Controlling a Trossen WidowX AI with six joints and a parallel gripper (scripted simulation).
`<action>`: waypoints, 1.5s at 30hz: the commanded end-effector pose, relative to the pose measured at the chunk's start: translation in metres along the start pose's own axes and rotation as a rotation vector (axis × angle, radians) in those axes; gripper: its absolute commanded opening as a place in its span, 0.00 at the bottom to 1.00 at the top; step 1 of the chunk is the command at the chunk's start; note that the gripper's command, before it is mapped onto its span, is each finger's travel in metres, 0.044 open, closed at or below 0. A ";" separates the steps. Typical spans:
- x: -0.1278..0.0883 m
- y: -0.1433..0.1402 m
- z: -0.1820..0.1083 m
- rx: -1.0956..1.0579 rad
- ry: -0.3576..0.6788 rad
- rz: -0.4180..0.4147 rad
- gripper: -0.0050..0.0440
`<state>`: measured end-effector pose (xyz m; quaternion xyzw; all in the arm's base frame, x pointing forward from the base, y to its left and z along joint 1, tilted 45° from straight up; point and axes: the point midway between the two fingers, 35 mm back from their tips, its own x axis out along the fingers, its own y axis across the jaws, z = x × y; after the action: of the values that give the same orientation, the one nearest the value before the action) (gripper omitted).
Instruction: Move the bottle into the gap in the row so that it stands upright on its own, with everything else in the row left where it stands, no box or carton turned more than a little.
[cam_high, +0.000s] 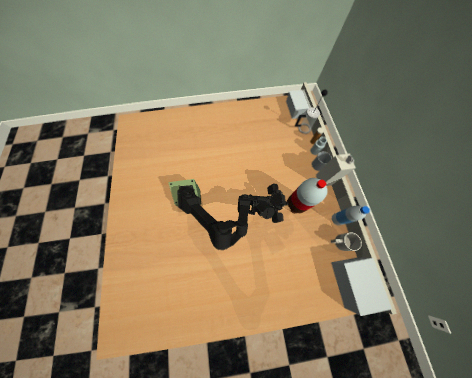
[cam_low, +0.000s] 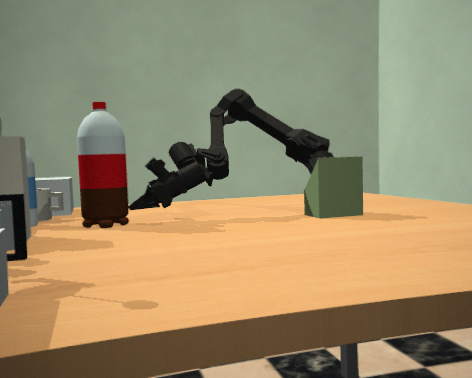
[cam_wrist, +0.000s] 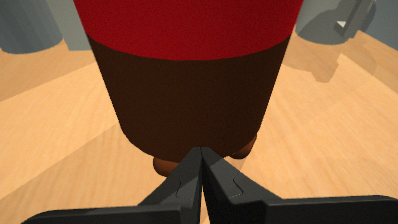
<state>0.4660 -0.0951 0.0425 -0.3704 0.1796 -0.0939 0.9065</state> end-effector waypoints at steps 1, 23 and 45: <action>0.003 -0.003 0.007 0.006 -0.015 -0.008 0.00; 0.007 -0.002 0.009 0.005 -0.015 -0.008 0.00; 0.011 -0.002 0.011 0.006 -0.015 -0.008 0.00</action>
<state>0.4755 -0.0950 0.0429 -0.3703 0.1794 -0.0940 0.9065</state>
